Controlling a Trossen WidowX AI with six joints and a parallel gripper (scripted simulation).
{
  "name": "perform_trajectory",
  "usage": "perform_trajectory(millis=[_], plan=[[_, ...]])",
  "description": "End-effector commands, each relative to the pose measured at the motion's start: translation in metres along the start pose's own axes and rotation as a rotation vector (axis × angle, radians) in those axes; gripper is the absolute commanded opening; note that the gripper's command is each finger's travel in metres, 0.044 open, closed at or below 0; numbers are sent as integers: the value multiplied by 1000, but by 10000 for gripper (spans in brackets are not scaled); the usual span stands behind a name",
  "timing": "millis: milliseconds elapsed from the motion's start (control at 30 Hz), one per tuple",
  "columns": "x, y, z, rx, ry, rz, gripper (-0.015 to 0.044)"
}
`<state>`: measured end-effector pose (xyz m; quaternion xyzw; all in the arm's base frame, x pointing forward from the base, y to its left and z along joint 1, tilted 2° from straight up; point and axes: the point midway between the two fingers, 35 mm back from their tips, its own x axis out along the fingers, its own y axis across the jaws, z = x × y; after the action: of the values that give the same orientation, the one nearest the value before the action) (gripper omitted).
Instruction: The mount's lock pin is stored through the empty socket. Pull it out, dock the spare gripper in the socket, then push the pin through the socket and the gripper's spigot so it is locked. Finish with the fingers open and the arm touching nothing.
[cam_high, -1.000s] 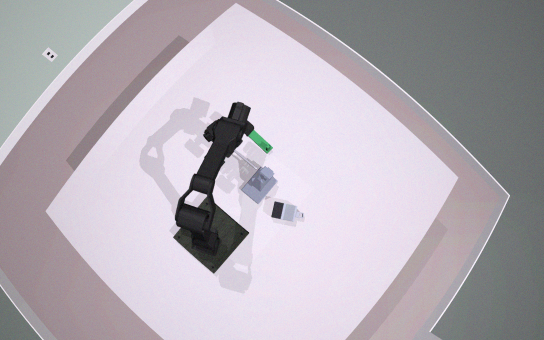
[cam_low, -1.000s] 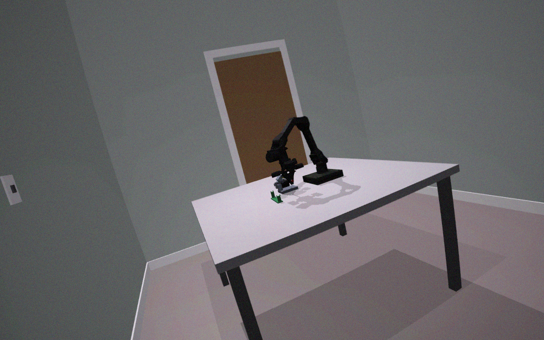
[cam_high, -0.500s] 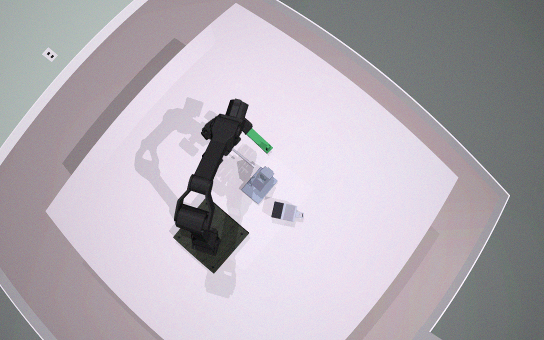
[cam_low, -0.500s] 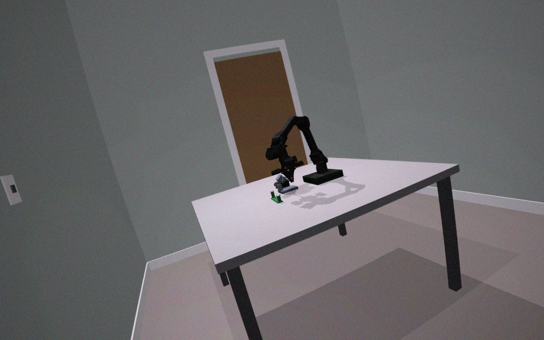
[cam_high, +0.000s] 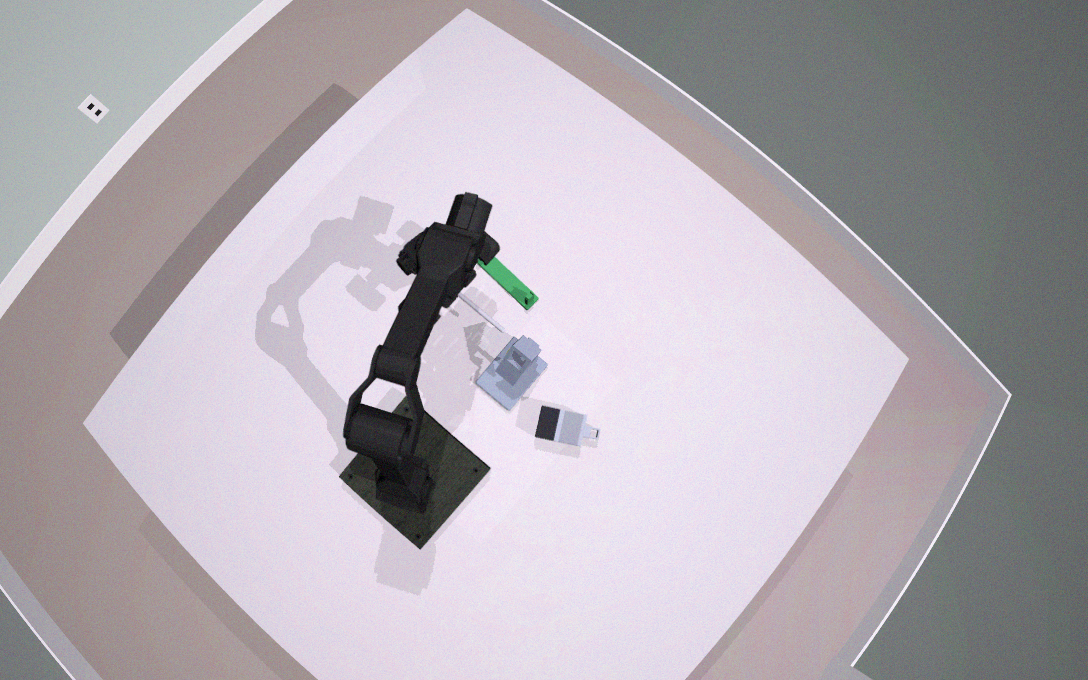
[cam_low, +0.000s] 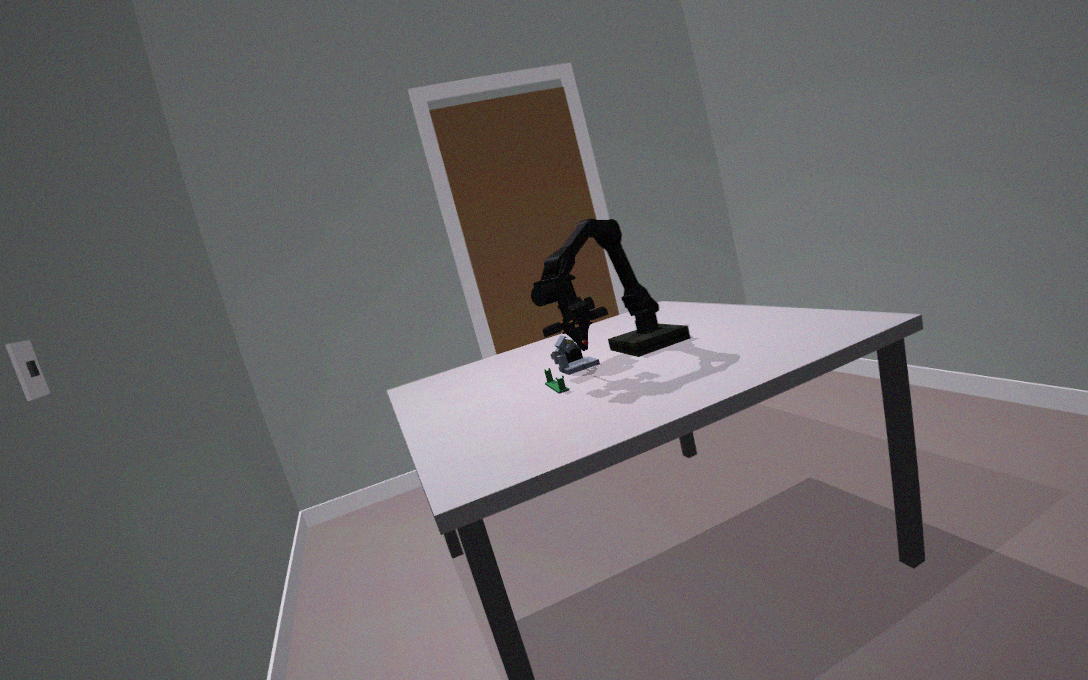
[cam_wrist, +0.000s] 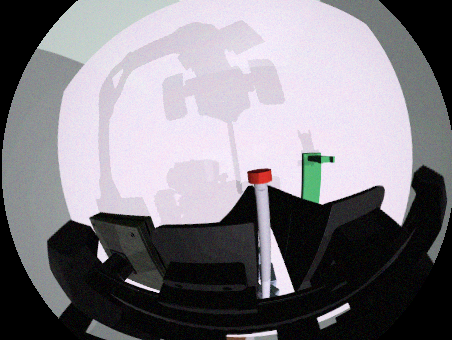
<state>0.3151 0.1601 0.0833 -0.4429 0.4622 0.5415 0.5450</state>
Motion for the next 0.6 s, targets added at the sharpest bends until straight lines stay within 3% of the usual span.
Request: perform_trajectory(millis=[0, 567], plan=[[-2, -10, 5, 10, -1, -3, 0], [-5, -55, 29, 41, -4, -14, 0]])
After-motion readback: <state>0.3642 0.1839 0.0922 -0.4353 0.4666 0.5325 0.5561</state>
